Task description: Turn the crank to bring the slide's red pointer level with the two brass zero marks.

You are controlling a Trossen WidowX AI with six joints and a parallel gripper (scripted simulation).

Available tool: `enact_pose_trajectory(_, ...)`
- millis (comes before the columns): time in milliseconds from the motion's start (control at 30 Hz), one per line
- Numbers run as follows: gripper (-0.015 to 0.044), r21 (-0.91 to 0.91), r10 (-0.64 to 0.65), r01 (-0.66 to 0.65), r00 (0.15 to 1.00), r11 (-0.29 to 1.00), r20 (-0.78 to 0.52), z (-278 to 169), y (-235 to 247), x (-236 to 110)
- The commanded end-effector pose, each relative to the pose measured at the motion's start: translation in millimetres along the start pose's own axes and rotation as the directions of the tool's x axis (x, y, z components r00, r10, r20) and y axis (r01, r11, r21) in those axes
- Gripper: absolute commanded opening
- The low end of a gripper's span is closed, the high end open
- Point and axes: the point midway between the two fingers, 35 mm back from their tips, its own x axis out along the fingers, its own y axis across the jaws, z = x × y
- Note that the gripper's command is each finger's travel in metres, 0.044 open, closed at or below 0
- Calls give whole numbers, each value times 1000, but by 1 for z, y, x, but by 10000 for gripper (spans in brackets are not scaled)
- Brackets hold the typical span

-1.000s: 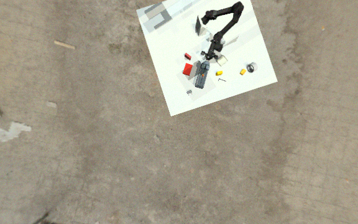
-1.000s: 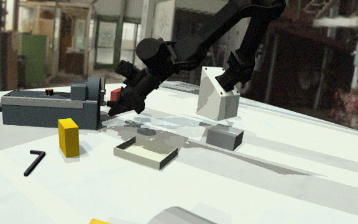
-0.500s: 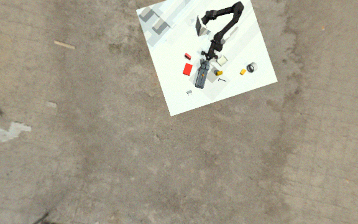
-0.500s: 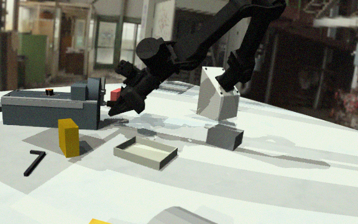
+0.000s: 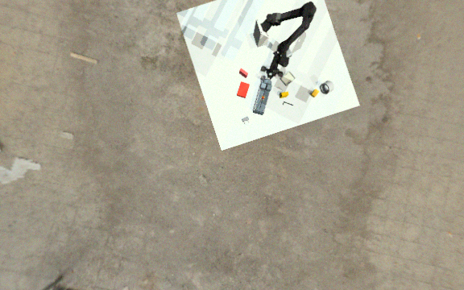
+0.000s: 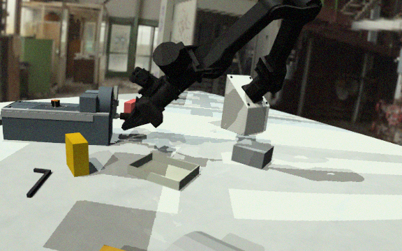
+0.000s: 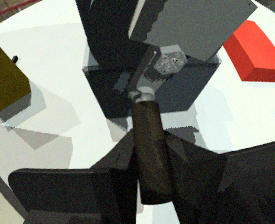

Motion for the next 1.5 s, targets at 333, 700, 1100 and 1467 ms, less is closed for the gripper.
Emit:
enact_pose_trajectory(333,0,-5,21,-21,1000,1000,4,3,10,-4)
enact_pose_trajectory(700,0,-5,21,-21,1000,1000,4,4,12,-5)
enact_pose_trajectory(1100,0,-5,21,-21,1000,1000,5,6,14,-8)
enact_pose_trajectory(1467,0,-5,21,-21,1000,1000,5,9,17,-11)
